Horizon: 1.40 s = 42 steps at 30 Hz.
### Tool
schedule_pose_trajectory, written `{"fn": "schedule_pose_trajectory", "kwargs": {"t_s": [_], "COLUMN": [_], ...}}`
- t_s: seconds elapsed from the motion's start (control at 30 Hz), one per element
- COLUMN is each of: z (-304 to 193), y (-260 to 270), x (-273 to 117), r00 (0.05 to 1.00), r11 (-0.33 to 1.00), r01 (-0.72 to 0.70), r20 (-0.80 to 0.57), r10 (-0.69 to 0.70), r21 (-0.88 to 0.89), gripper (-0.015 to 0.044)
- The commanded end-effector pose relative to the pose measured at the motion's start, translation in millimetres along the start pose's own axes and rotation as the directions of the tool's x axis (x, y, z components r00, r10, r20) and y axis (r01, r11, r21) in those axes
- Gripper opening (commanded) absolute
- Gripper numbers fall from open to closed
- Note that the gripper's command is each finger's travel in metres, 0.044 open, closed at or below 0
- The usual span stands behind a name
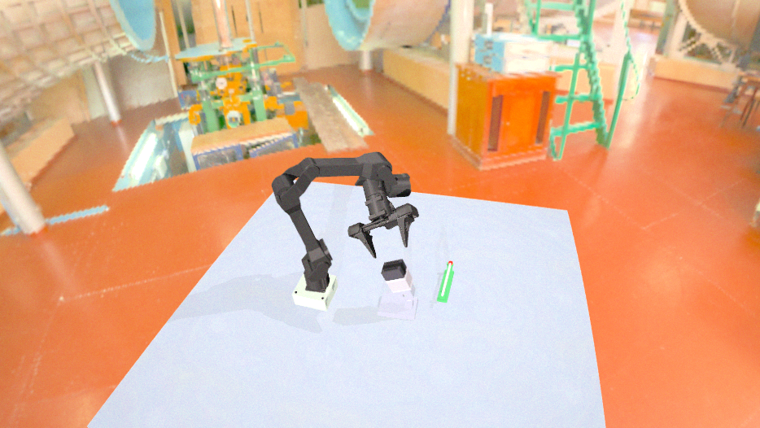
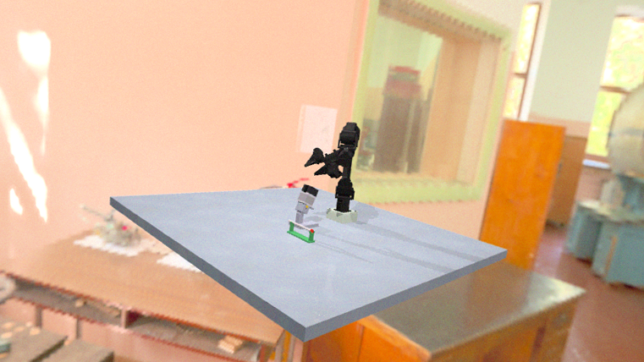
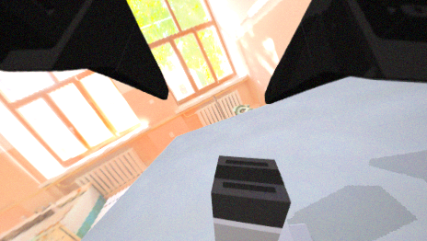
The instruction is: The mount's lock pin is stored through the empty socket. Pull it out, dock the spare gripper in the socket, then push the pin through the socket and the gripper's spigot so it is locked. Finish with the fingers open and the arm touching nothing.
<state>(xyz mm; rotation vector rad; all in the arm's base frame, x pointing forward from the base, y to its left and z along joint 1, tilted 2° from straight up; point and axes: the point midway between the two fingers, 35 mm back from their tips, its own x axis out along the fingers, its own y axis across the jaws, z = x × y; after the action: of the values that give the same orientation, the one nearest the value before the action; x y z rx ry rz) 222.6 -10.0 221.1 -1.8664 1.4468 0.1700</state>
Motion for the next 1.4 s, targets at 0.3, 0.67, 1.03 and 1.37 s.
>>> {"fn": "schedule_pose_trajectory", "kwargs": {"t_s": [0.3,0.67,1.03,1.37], "z": [77,88,153,178], "y": [7,1,-85,-123], "x": [-107,-112,-44,22], "r00": [0.918,0.922,0.851,0.726], "r11": [0.983,0.992,0.949,0.88], "r01": [0.182,0.128,-0.291,-0.433], "r20": [0.352,0.367,0.421,0.503], "r10": [-0.182,-0.124,0.313,0.47], "r21": [0.034,0.012,-0.118,-0.197], "gripper": [0.018,0.018,0.018,0.018]}}
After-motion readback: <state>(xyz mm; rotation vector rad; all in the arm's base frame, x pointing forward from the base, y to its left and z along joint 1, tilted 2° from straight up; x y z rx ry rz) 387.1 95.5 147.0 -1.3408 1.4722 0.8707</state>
